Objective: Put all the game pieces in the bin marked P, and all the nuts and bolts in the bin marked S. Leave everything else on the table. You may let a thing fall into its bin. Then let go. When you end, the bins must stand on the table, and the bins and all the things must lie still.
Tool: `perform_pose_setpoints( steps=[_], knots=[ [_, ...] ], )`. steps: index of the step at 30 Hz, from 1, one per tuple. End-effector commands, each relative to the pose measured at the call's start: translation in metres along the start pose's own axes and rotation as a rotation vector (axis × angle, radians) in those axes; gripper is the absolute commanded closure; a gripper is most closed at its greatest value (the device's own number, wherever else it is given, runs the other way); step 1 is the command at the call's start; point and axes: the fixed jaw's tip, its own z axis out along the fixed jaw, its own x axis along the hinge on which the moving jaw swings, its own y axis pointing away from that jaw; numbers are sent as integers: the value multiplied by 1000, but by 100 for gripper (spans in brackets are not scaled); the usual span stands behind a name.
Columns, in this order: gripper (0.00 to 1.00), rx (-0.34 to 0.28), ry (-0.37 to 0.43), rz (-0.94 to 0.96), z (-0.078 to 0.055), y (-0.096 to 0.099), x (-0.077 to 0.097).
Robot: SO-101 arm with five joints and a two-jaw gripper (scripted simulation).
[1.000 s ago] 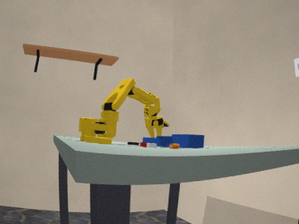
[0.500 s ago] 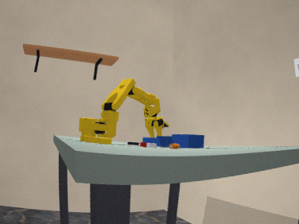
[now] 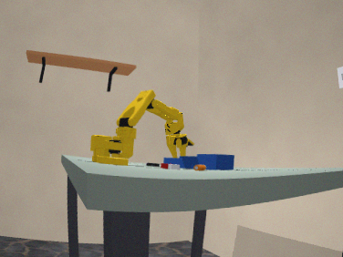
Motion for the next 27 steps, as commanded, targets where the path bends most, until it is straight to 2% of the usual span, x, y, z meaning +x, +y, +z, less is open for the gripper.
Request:
perform_pose_setpoints(
  steps=[1, 8, 19, 27],
  knots=[
    [88, -3, -67, -16, -13, 2, -11],
    [83, -3, -67, -16, -13, 2, -11],
    [83, -3, -67, -16, -14, 2, -11],
    [83, -3, -67, -16, -29, 2, -12]
  ],
)
